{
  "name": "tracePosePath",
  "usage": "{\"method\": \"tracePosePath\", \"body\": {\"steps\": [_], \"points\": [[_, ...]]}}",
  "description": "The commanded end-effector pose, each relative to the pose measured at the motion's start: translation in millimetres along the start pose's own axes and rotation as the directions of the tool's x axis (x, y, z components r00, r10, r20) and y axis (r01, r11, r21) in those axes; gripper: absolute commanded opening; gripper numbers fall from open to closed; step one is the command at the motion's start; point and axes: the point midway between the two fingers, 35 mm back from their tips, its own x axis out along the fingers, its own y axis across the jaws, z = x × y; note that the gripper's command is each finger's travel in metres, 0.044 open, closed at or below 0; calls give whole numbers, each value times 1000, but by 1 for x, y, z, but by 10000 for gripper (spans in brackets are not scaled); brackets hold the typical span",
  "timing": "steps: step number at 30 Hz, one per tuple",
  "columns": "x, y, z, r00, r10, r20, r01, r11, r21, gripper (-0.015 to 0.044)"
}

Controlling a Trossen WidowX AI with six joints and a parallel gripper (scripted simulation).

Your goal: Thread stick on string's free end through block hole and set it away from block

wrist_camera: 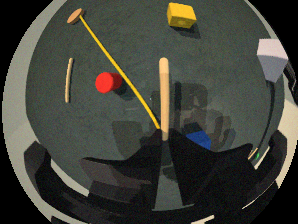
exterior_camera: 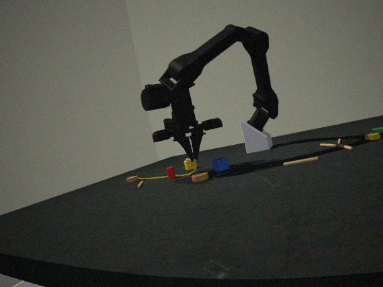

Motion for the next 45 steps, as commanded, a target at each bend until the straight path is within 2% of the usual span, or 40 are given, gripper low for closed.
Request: {"method": "tracePosePath", "body": {"steps": [1,28,45], "points": [[3,-5,1,1000,2,-6,-2,1000,3,0],[25,-29,14,1000,0,-6,0,1000,4,0],[25,-29,29,1000,2,-5,-2,1000,5,0]]}}
